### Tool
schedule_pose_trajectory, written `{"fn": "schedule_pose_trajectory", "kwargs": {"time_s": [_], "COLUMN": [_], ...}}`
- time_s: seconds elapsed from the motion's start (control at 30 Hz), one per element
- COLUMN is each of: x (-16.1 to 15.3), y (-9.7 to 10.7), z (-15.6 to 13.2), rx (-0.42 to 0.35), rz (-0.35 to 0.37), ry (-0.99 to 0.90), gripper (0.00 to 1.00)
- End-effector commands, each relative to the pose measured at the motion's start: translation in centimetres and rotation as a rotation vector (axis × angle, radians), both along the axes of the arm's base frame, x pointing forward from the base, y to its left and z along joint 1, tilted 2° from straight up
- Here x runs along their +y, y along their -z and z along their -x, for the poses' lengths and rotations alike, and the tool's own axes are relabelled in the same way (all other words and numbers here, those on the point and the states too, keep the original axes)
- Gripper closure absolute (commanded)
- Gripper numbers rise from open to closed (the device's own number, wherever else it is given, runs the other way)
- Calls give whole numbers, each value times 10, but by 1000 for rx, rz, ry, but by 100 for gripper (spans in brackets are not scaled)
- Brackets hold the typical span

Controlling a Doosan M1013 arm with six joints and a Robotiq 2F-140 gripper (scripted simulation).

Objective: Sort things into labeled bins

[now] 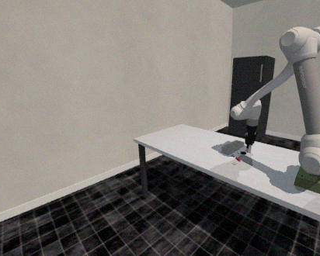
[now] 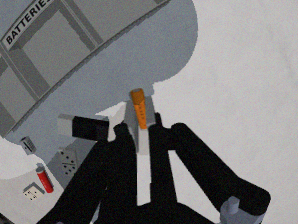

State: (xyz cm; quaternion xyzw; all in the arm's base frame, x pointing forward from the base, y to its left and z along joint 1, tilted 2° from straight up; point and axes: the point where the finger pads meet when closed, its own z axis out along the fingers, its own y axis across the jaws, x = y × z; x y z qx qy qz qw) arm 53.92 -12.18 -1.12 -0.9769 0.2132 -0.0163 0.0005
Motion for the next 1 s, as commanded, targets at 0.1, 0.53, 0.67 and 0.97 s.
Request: {"fn": "schedule_pose_trajectory", "kwargs": {"time_s": [0.1, 0.53, 0.67, 0.97], "x": [0, 0, 0, 0], "y": [-3, -40, -53, -60], "z": [0, 1, 2, 2], "rx": [0, 0, 0, 0], "rz": [0, 0, 0, 0], "ry": [0, 0, 0, 0], "gripper": [95, 95, 95, 95]}}
